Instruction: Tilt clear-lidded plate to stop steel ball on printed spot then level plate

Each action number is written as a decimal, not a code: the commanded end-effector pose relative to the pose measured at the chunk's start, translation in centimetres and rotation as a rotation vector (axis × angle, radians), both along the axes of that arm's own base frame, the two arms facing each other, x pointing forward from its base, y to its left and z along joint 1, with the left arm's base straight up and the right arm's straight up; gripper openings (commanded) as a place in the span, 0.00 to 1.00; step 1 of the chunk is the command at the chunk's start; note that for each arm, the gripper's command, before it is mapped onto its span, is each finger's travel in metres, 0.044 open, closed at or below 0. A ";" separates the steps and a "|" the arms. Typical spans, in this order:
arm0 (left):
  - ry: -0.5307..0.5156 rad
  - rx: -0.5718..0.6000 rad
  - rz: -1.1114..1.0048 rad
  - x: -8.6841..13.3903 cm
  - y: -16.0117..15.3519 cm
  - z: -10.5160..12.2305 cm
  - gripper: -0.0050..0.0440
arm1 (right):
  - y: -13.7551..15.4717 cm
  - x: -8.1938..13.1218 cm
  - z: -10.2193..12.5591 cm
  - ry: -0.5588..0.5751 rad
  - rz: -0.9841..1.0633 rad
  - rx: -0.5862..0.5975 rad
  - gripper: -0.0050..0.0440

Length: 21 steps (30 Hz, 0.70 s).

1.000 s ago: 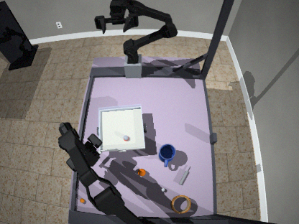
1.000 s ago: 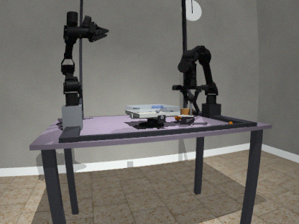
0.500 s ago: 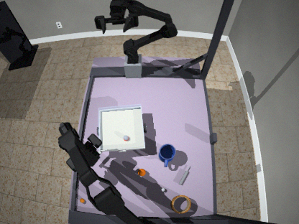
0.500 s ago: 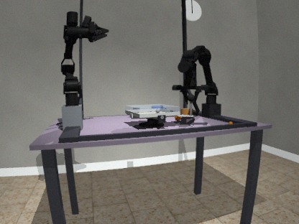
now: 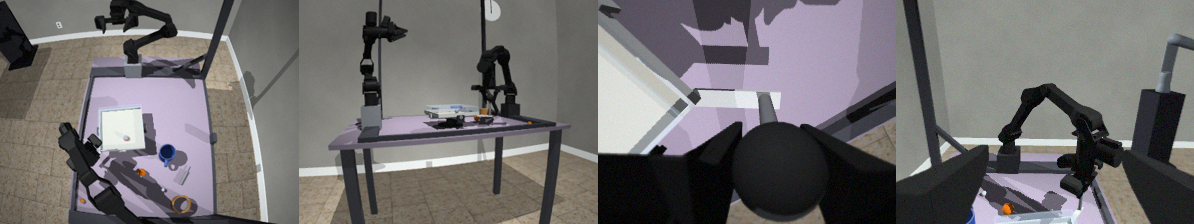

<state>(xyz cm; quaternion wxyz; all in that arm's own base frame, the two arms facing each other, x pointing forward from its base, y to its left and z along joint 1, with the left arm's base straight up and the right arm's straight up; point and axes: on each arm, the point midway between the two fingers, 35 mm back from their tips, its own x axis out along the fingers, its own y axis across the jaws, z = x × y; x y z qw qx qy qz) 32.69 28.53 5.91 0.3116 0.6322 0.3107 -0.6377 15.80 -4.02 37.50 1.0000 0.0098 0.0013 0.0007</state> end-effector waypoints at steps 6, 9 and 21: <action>-0.040 0.029 -0.004 1.0 0.3 1.4 0.65 | 0.1 0.0 0.6 -0.003 0.003 -0.020 0.92; -0.043 0.032 -0.003 0.9 0.3 1.6 0.65 | 0.1 0.0 0.6 -0.003 0.003 -0.020 0.92; -0.043 0.032 -0.002 0.9 0.4 1.6 0.65 | 0.1 0.0 0.6 -0.003 0.003 -0.020 0.92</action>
